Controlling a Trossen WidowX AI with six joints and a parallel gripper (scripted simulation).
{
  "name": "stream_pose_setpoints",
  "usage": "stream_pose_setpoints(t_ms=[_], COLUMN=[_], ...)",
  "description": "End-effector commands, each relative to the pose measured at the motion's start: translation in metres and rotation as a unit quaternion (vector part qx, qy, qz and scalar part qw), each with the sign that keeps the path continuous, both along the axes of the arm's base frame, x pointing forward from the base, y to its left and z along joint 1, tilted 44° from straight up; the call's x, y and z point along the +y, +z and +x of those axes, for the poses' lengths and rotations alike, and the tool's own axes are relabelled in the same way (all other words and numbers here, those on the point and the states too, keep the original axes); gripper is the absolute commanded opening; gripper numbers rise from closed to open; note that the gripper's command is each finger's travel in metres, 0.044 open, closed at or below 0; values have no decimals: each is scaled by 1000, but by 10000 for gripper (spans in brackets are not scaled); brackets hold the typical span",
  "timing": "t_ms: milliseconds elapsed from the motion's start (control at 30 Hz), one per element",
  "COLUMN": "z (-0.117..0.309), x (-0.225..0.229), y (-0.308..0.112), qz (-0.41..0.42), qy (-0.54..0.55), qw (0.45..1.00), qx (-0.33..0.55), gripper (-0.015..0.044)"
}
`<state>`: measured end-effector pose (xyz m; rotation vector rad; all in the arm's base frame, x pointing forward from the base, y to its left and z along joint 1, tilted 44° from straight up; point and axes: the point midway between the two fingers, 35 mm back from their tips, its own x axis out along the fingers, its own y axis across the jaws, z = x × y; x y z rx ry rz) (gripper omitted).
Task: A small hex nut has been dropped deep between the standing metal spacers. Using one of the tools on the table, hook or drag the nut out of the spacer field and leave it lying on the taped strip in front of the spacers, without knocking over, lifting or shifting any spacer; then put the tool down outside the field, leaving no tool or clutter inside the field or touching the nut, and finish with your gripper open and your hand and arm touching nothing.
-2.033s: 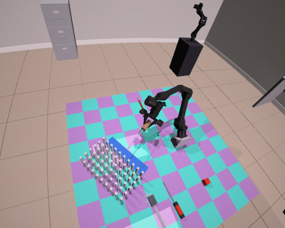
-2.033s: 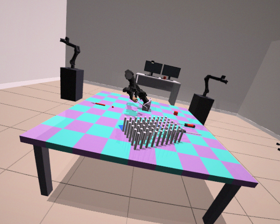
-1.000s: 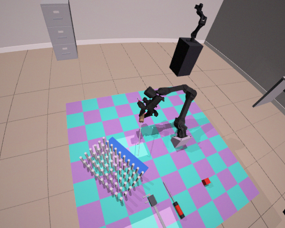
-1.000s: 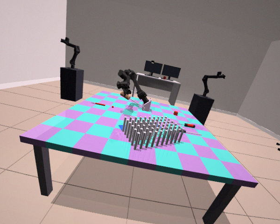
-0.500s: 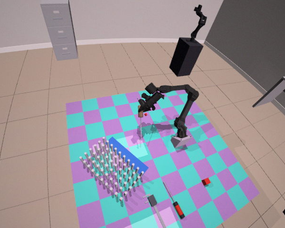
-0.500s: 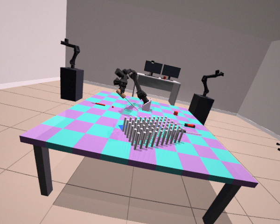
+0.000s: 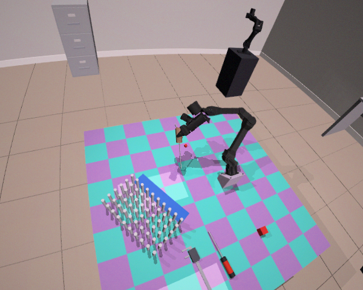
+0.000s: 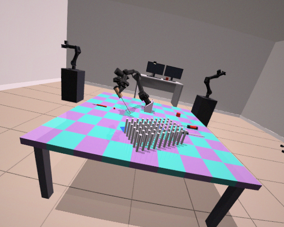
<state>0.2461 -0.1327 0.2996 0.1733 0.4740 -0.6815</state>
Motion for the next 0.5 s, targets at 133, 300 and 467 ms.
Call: stream_pose_setpoints(t_ms=[133,300,467], z=[-11,-19,-28], x=[-9,-16,-21], y=[23,35,46], qz=[-108,-172,-234], qy=[45,65,84], qw=[992,980,963], qx=[43,75,108], gripper=[0,0,0])
